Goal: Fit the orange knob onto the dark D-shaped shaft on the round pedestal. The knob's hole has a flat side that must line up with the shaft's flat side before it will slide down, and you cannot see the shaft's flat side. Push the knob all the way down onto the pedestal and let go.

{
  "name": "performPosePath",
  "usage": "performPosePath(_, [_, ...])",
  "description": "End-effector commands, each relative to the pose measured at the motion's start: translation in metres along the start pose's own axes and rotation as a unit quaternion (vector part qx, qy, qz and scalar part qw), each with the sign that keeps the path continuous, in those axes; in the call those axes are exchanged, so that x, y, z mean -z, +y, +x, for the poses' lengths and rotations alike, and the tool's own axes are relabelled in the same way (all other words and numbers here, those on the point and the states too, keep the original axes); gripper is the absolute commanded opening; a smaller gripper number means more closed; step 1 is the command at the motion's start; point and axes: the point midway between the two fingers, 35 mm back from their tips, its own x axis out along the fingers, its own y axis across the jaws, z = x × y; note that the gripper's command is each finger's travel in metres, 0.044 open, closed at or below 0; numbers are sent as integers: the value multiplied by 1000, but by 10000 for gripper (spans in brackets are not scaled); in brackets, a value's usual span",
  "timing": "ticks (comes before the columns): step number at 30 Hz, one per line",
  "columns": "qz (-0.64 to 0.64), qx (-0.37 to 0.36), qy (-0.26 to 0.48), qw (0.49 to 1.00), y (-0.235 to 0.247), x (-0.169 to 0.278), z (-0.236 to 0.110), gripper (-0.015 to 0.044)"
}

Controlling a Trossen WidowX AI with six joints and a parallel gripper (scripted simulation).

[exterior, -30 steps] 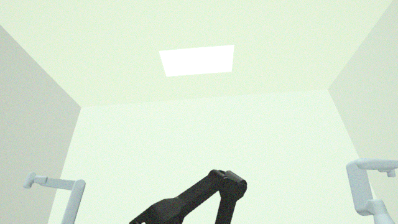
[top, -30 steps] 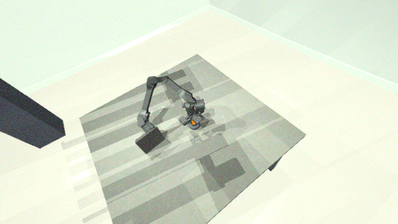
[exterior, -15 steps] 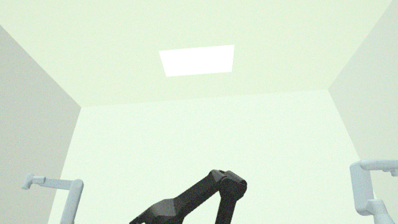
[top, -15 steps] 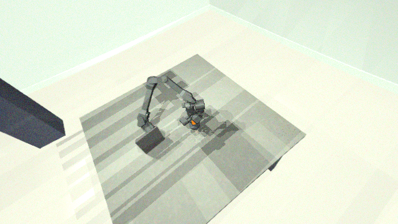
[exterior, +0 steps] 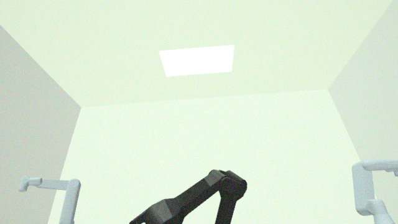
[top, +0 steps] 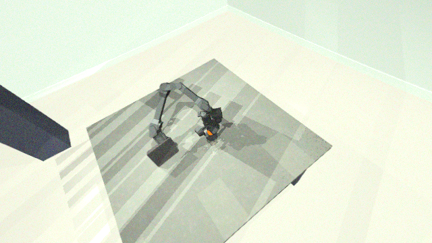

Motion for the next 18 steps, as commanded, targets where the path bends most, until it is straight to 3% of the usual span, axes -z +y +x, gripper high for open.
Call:
performPosePath(1, [0,0,0,1000,1,0,-3,440])
performPosePath(7, [0,0,-2,1000,0,-1,-93,440])
performPosePath(18, [0,0,-2,1000,3,-6,-96,440])
